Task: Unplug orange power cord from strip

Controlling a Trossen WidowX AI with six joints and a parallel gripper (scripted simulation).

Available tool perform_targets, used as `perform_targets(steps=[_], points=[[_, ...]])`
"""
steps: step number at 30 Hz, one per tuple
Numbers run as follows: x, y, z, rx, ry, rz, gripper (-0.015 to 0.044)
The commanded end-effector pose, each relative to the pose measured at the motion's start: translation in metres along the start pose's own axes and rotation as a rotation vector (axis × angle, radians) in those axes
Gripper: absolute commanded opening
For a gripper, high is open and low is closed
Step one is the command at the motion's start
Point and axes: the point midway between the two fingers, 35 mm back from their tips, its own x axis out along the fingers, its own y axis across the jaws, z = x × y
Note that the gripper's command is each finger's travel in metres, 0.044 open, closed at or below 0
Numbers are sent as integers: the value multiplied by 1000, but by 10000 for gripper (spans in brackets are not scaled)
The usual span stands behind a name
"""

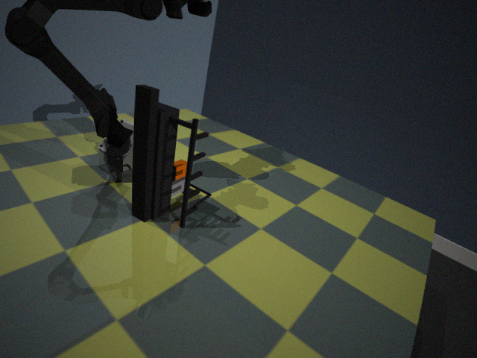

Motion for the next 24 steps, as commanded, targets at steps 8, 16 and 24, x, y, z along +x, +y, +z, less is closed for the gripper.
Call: perform_targets(steps=[8,16,24], points=[[-52,-116,125,-420,-381,-586,160],[-129,-193,160,-662,-279,-1142,160],[-223,-248,156,-816,209,-1653,160]])
